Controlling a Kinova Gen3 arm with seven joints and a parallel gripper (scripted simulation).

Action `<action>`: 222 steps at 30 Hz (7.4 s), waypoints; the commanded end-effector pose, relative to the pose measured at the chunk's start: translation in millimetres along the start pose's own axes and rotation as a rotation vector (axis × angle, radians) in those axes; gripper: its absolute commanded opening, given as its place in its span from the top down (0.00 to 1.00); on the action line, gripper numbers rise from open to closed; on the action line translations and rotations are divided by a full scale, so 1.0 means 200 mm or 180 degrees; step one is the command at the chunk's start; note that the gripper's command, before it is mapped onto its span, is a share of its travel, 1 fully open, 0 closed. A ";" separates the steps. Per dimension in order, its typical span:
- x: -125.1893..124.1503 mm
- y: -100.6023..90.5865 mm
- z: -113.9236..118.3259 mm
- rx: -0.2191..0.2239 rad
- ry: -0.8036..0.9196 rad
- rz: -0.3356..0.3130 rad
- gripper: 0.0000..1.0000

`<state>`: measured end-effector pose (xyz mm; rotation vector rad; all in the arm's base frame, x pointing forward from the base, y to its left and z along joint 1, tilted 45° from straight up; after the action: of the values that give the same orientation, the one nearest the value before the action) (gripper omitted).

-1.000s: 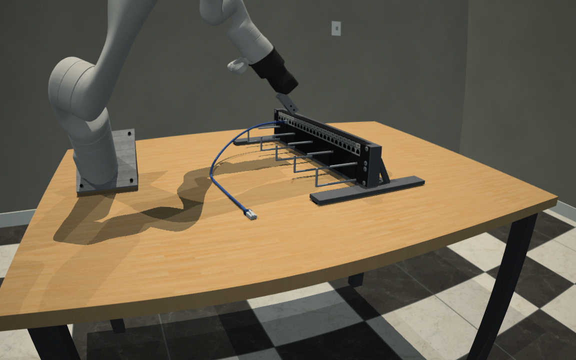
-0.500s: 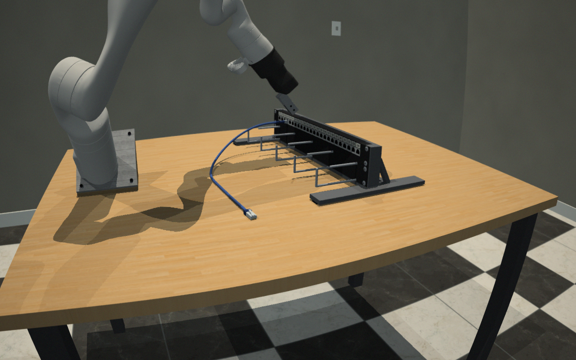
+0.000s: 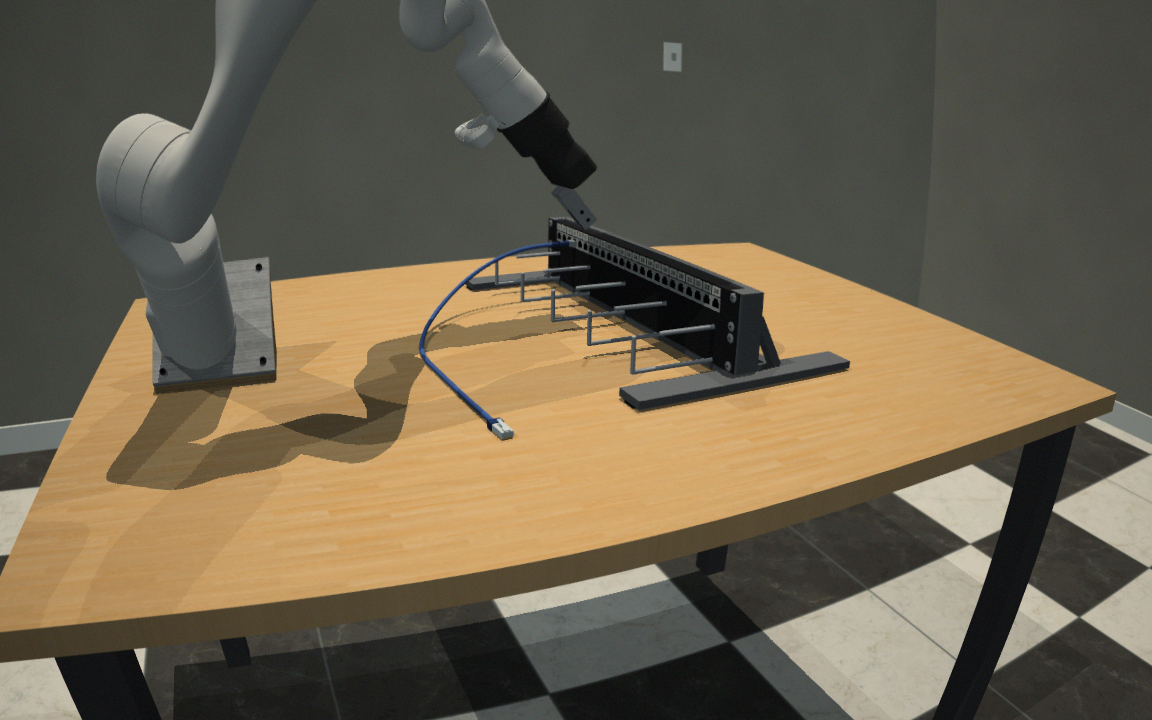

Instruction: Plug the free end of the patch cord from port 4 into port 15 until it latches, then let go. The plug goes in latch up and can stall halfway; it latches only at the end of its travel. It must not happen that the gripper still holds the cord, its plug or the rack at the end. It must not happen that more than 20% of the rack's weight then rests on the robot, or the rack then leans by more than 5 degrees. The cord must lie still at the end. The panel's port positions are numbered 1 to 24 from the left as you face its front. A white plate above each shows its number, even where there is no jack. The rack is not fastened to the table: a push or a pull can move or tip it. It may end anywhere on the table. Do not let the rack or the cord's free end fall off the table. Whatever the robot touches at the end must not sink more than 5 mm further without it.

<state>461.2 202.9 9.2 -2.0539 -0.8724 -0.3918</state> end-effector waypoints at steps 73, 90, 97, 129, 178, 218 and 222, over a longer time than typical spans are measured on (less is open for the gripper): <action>0.11 -0.70 -0.45 0.0005 0.0002 -0.0005 1.00; 0.12 -0.67 -0.49 0.0005 0.0002 -0.0005 1.00; 0.12 -0.58 -0.49 0.0005 0.0002 -0.0005 1.00; 0.12 0.00 -0.48 0.0005 0.0002 -0.0005 1.00; 0.12 -0.01 -0.48 0.0005 0.0002 -0.0005 1.00; 0.12 -0.70 -0.49 0.0005 0.0002 -0.0005 1.00; 0.12 -0.70 -0.49 0.0005 0.0002 -0.0005 1.00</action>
<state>382.3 189.1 160.8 -2.0561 -0.8716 -0.3912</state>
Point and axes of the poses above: the point where the finger pads meet when closed, its own y axis out along the fingers, its own z axis across the jaws, x = y × z, the point moved 2 cm from there along -y, back along the fingers, and after that the axes turned 13 degrees about y, right-handed, at the moved point
